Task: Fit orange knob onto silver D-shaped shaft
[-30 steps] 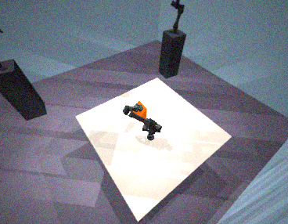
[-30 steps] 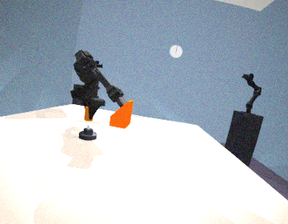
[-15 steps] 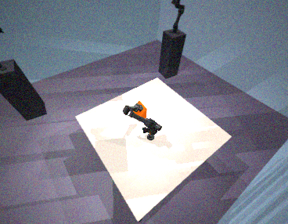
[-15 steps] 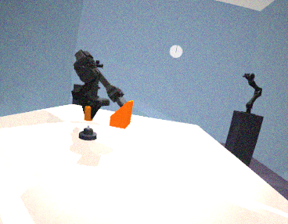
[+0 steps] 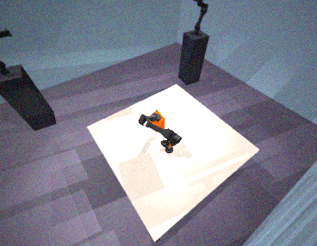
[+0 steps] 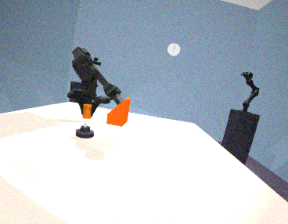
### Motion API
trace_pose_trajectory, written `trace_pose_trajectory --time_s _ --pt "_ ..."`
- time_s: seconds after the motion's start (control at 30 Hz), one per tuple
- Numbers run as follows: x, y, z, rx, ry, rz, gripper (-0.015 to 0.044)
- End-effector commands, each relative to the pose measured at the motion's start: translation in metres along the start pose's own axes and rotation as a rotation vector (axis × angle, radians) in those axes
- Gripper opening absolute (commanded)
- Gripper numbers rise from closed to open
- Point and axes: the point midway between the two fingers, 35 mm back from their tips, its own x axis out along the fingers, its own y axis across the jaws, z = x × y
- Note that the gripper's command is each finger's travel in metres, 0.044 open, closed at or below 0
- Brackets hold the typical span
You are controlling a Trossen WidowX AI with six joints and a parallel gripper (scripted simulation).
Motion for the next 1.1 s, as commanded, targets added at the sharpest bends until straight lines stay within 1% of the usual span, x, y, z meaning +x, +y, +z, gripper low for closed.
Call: trace_pose_trajectory --time_s 0.0,1.07 --pt "-0.0023 0.0001 0.0000 -0.108 -0.010 -0.003 0.0000" --pt "-0.0024 -0.0055 0.0079 -0.930 -0.008 -0.007 0.0000"
